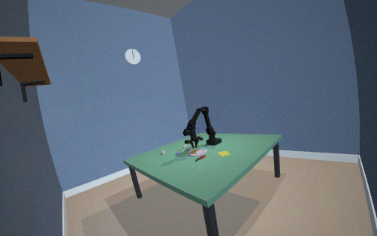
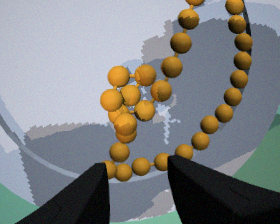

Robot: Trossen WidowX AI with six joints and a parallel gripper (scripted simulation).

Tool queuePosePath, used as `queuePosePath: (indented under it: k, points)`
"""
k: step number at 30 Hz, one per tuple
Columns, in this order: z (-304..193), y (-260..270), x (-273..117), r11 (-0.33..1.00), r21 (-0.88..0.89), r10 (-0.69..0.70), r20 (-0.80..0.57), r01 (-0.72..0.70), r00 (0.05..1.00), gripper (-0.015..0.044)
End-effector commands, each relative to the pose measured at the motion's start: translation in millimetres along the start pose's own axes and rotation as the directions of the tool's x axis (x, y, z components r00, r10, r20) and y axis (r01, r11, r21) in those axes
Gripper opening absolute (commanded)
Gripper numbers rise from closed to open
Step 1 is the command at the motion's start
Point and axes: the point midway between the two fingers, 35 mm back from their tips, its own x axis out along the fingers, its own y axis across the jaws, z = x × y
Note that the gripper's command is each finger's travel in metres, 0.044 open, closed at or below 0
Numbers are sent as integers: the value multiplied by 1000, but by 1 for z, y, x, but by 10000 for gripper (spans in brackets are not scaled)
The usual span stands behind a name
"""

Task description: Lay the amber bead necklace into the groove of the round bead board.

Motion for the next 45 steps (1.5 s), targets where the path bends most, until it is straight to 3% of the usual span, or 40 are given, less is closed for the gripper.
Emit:
queuePosePath:
  k: [1,18,20,30,45]
  points:
    - [-1,3,8,1000,3,14,-4,-14,1000,120]
    - [-2,6,26,1000,8,23,-5,-23,1000,120]
    - [-1,4,24,1000,2,16,-6,-16,1000,67]
    - [-1,4,24,1000,2,16,-6,-16,1000,1]
    - [-1,4,24,1000,2,16,-6,-16,1000,0]
